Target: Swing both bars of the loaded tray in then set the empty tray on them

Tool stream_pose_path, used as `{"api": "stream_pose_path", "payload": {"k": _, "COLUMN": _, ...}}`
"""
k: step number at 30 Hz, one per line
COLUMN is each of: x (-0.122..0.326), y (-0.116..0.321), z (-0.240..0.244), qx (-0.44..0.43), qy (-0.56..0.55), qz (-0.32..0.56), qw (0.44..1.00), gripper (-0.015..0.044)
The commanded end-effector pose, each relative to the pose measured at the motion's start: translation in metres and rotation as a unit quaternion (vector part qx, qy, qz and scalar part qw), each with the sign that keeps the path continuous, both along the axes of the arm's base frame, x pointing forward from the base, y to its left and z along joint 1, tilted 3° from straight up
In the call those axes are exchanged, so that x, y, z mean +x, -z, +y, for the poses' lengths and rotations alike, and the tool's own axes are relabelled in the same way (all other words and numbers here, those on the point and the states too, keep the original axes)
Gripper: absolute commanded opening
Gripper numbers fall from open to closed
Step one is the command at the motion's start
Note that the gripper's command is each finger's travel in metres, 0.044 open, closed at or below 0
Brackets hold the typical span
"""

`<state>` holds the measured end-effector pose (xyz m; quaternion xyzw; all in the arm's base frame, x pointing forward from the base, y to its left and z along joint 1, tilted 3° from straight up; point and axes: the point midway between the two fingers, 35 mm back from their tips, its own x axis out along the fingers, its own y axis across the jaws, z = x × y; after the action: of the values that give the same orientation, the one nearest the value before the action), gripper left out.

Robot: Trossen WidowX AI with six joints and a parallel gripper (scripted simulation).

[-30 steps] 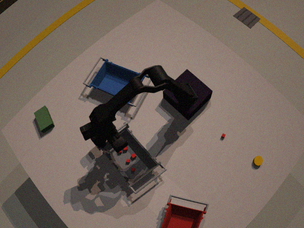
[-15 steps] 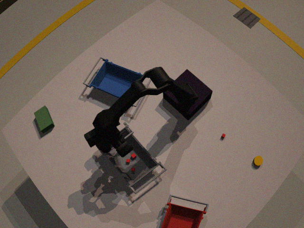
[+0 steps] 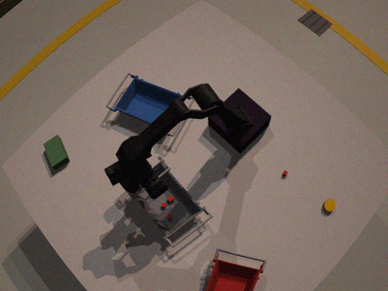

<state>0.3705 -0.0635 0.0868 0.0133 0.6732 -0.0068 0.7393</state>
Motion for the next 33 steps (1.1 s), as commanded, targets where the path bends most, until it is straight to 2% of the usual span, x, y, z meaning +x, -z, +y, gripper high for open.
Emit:
{"api": "stream_pose_path", "payload": {"k": 1, "x": 0.0, "y": 0.001, "z": 0.0, "qx": 0.0, "qy": 0.0, "qz": 0.001, "qw": 1.0, "gripper": 0.0081}}
{"api": "stream_pose_path", "payload": {"k": 18, "x": 0.001, "y": -0.006, "z": 0.0, "qx": 0.0, "qy": 0.0, "qz": 0.0, "qw": 1.0, "gripper": 0.0081}}
{"api": "stream_pose_path", "payload": {"k": 21, "x": 0.003, "y": -0.03, "z": -0.001, "qx": -0.001, "qy": 0.0, "qz": -0.004, "qw": 1.0, "gripper": 0.0081}}
{"api": "stream_pose_path", "payload": {"k": 30, "x": -0.015, "y": -0.142, "z": 0.0, "qx": -0.003, "qy": 0.002, "qz": -0.019, "qw": 1.0, "gripper": 0.0081}}
{"api": "stream_pose_path", "payload": {"k": 31, "x": -0.004, "y": -0.108, "z": 0.001, "qx": -0.002, "qy": 0.003, "qz": -0.013, "qw": 1.0, "gripper": 0.0081}}
{"api": "stream_pose_path", "payload": {"k": 33, "x": 0.004, "y": -0.099, "z": 0.021, "qx": 0.0, "qy": 0.003, "qz": -0.012, "qw": 1.0, "gripper": 0.0081}}
